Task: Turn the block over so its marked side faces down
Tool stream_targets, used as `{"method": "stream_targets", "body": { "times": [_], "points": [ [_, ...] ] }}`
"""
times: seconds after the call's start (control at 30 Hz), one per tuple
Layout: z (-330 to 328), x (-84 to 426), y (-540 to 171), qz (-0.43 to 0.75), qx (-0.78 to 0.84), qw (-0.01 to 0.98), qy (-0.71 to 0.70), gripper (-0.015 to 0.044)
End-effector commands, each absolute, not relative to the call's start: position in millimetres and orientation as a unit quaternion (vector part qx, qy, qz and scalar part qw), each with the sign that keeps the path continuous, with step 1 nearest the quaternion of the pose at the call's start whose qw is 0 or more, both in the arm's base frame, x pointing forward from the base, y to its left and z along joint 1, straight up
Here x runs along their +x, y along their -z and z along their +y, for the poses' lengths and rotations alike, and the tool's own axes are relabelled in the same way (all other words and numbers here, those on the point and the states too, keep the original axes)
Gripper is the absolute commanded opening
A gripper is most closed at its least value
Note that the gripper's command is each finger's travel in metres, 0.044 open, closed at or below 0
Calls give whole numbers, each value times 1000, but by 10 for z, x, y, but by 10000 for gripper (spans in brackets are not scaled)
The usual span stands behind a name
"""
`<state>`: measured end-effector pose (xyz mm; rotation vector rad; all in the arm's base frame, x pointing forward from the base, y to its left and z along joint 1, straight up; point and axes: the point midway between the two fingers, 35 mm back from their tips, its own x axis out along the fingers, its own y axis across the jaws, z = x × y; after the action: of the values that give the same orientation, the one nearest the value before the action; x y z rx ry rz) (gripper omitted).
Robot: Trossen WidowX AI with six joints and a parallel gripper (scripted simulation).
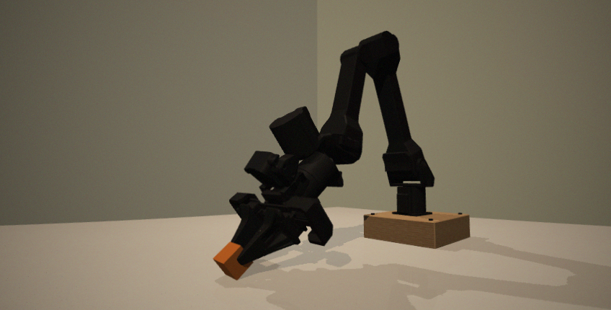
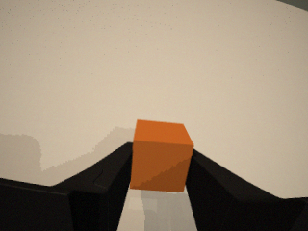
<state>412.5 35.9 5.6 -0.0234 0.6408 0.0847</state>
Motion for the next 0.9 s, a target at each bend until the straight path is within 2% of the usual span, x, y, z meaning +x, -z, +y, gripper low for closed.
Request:
{"method": "stream_targets", "body": {
  "times": [0.0,0.27,0.87],
  "points": [
    [349,4050,12,299,-9,953,-39,0],
    [342,3960,-16,246,-7,968,-40,0],
    [341,3953,-33,236,-6,971,-40,0]
  ]
}}
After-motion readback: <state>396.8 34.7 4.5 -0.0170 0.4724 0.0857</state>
